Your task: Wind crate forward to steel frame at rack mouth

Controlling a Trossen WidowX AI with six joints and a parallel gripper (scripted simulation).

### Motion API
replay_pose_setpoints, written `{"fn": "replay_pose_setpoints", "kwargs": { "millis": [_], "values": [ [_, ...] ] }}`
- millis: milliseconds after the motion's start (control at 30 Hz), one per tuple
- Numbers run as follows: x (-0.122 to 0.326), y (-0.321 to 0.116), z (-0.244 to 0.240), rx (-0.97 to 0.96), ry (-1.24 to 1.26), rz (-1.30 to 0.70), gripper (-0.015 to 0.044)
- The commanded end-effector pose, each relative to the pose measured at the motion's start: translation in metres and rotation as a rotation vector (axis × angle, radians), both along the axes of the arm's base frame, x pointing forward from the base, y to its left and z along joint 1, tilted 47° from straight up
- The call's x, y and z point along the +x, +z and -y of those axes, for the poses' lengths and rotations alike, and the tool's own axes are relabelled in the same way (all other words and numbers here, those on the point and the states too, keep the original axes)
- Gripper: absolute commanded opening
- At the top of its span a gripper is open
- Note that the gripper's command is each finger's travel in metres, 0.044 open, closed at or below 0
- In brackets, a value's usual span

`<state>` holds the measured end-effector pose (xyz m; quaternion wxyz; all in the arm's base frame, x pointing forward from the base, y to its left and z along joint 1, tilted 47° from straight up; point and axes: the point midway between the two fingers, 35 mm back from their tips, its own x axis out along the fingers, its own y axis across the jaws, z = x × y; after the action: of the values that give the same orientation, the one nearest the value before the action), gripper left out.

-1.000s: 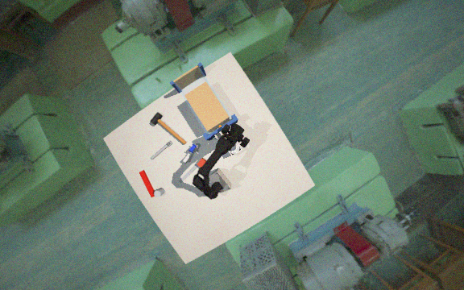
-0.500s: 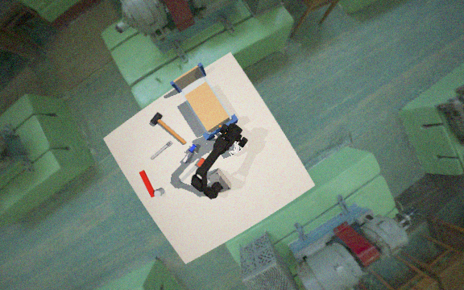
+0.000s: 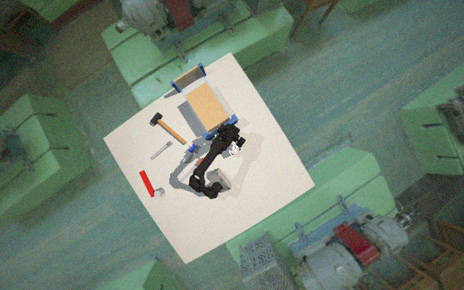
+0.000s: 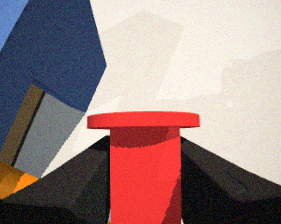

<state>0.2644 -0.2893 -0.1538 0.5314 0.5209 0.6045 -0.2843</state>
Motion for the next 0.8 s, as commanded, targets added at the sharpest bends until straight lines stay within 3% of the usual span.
{"fn": "replay_pose_setpoints", "kwargs": {
  "millis": [0, 767],
  "values": [
    [0.009, 0.011, -0.020, 0.049, 0.010, 0.014, 0.0000],
    [0.014, 0.028, -0.038, 0.050, 0.010, 0.014, 0.0000]
  ]
}}
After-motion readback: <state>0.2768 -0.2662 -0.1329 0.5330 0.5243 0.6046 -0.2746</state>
